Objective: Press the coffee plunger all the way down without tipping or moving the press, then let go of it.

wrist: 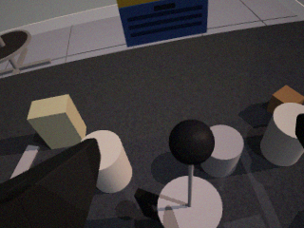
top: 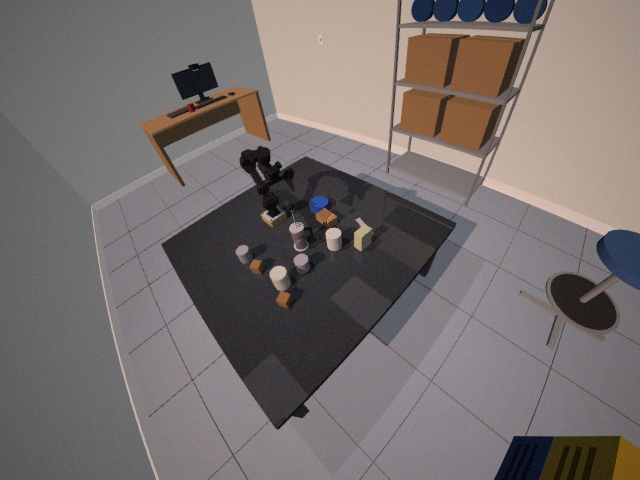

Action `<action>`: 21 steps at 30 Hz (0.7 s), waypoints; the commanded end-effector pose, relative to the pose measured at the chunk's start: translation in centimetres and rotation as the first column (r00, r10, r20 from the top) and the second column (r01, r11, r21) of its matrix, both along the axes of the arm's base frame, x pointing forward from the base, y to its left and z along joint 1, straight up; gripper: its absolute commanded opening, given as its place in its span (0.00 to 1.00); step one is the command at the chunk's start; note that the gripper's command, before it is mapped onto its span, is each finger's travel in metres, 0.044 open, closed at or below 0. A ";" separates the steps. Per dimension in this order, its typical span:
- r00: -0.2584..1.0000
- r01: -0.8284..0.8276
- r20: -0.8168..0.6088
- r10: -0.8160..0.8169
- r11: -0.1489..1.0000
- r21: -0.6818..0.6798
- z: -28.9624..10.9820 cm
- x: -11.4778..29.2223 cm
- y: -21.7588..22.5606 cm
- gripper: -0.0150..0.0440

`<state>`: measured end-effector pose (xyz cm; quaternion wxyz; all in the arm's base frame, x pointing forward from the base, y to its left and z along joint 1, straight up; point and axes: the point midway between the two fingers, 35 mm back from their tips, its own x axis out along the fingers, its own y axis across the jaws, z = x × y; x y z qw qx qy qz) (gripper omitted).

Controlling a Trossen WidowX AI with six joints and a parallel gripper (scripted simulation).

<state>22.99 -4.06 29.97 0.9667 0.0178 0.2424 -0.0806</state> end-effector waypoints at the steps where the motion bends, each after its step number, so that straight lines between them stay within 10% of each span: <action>1: 1.000 0.007 -0.015 -0.007 1.000 0.012 -2.8 0.1 -0.1 1.00; 21: 1.000 0.010 -0.013 -0.010 1.000 0.012 -3.7 2.1 -0.5 1.00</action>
